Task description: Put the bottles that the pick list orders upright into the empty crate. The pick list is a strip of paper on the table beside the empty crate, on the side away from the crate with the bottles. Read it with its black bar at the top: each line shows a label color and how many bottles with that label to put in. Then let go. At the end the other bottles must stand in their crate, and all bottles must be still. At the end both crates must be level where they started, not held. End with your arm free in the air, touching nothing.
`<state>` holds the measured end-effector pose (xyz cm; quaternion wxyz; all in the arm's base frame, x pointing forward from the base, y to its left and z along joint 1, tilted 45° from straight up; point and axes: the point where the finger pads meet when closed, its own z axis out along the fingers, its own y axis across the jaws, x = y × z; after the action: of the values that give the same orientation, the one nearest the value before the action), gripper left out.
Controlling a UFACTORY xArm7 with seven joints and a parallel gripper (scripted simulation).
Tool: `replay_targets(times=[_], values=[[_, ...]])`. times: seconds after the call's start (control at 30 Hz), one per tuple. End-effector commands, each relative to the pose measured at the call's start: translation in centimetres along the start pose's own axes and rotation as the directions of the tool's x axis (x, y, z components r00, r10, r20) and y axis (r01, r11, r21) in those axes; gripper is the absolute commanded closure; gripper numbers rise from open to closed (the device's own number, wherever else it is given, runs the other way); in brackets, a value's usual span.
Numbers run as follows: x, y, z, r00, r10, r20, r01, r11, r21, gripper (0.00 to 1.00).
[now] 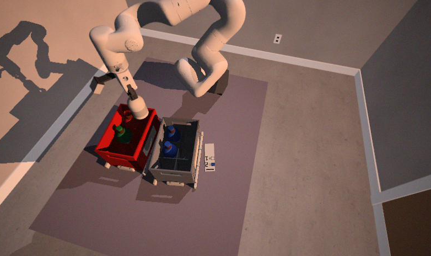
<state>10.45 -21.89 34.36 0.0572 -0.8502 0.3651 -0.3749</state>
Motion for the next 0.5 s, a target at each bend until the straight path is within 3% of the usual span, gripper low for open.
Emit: replay_targets(times=[0.0, 0.47], values=[[0.2, -0.8, -0.2, 1.0, 0.0, -0.004, 0.0, 1.0, -0.001, 1.0], [0.4, -3.2, -0.2, 1.0, 0.0, -0.004, 0.0, 1.0, -0.001, 1.0]])
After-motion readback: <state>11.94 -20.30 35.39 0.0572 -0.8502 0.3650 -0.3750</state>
